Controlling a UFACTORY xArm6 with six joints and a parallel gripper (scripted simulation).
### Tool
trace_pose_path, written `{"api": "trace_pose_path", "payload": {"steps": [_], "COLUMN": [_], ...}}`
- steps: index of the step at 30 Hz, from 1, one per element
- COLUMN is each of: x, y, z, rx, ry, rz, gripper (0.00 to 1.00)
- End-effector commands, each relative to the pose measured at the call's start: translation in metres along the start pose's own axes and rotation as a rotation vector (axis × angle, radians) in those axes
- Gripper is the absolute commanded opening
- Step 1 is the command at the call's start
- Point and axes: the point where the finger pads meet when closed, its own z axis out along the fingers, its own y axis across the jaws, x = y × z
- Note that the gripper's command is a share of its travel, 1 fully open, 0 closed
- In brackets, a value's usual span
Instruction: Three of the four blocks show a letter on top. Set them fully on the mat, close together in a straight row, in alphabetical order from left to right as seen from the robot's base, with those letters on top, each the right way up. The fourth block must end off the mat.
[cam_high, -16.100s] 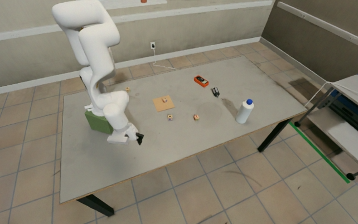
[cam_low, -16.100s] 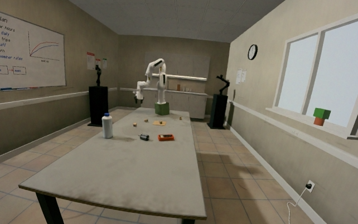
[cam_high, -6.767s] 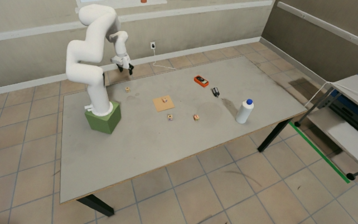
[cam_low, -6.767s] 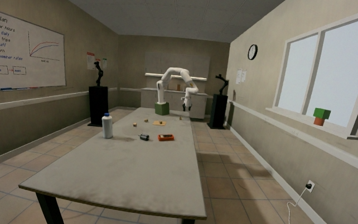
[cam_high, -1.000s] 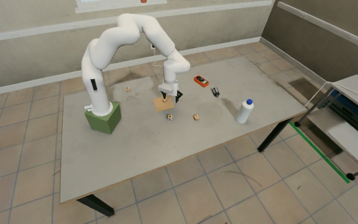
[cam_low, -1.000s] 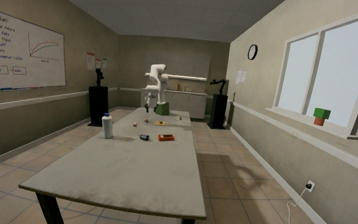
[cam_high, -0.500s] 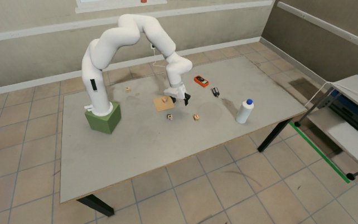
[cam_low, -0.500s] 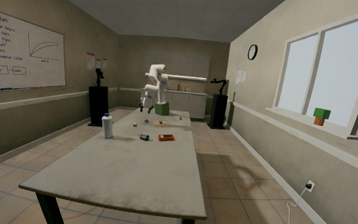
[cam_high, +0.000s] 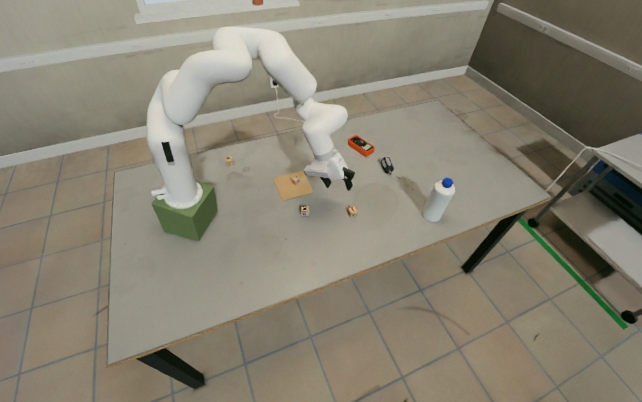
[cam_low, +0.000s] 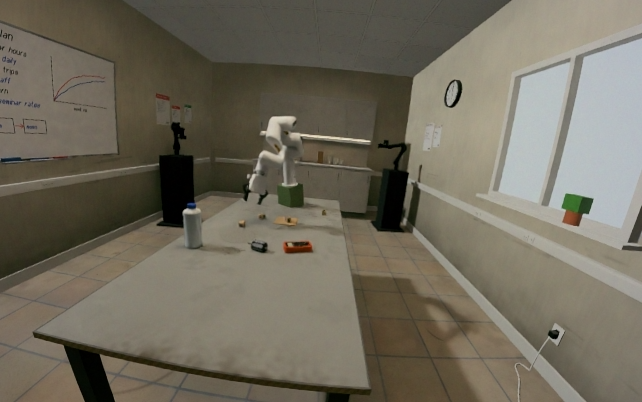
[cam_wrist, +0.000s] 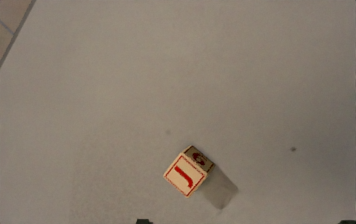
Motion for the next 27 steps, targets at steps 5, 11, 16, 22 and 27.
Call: {"api": "trace_pose_path", "payload": {"steps": [5, 11, 16, 22, 27], "x": [-0.015, -0.027, -0.038, -0.055, -0.064], "y": [-0.032, -0.05, -0.063, -0.079, -0.085], "z": [0.005, 0.006, 0.007, 0.007, 0.007], "rx": [0.076, 0.106, 0.123, 0.136, 0.138], "ry": [-0.065, -0.114, -0.155, -0.214, -0.244], "rz": [0.011, 0.014, 0.016, 0.015, 0.013], "gripper": [1.0, 1.0, 1.0, 1.0, 1.0]}}
